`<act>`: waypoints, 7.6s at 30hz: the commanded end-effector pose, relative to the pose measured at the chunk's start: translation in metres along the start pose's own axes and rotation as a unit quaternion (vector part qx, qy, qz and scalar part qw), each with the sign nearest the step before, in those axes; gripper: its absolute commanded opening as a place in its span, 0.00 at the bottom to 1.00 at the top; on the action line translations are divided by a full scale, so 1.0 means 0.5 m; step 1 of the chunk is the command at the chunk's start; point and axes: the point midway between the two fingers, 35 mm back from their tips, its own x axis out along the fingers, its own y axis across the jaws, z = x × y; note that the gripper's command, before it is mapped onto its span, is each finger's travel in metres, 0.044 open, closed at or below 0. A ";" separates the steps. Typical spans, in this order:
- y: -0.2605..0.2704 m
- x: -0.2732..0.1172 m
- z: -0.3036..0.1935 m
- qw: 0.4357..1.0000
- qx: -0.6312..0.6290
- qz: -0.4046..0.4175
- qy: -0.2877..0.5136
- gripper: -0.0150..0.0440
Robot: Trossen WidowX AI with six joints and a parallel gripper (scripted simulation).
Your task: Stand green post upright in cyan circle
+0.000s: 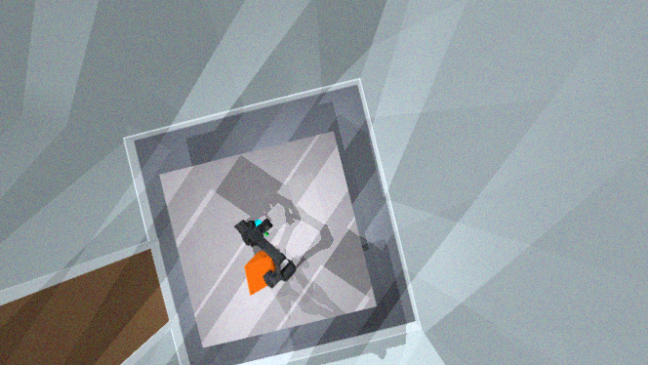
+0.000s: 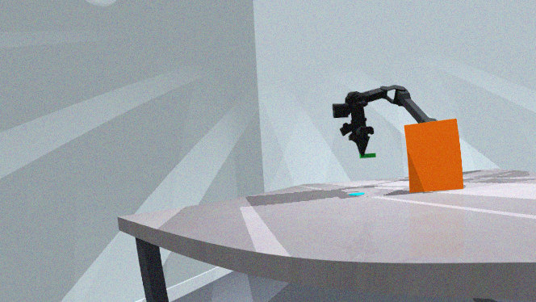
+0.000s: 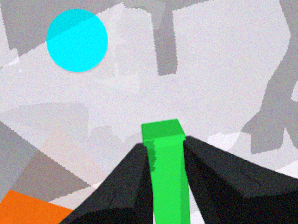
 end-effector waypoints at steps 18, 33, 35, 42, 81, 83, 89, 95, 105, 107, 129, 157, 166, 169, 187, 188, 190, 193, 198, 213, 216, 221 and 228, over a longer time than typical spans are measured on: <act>0.095 -0.006 0.079 0.957 -0.291 0.000 0.002 0.29; 0.124 0.000 0.094 0.932 -0.362 0.012 -0.001 0.29; 0.125 0.003 0.093 0.932 -0.362 0.020 -0.003 0.29; 0.128 0.012 0.089 0.931 -0.362 0.045 -0.014 0.29; 0.145 0.052 0.075 0.916 -0.353 0.169 -0.093 0.29; 0.146 0.054 0.075 0.914 -0.353 0.174 -0.098 0.29; 0.148 0.057 0.074 0.910 -0.351 0.190 -0.113 0.29; 0.150 0.061 0.073 0.905 -0.349 0.205 -0.129 0.29; 0.152 0.065 0.073 0.897 -0.345 0.228 -0.158 0.29; 0.152 0.065 0.073 0.895 -0.344 0.233 -0.164 0.29; 0.153 0.069 0.073 0.872 -0.334 0.272 -0.232 0.29; 0.146 0.067 0.073 0.836 -0.320 0.302 -0.327 0.29; 0.142 0.064 0.073 0.824 -0.315 0.307 -0.358 0.29; 0.141 0.063 0.073 0.819 -0.313 0.308 -0.369 0.29; 0.129 0.056 0.070 0.792 -0.303 0.308 -0.432 0.29; 0.128 0.055 0.070 0.790 -0.302 0.307 -0.436 0.29; 0.127 0.054 0.070 0.787 -0.301 0.307 -0.443 0.29; 0.124 0.053 0.069 0.782 -0.299 0.305 -0.453 0.29; 0.120 0.050 0.068 0.774 -0.296 0.302 -0.471 0.29; 0.106 0.041 0.062 0.748 -0.288 0.290 -0.523 0.29; 0.104 0.040 0.061 0.743 -0.286 0.286 -0.533 0.29; 0.099 0.036 0.059 0.734 -0.283 0.280 -0.550 0.29; 0.091 0.032 0.055 0.722 -0.279 0.270 -0.573 0.29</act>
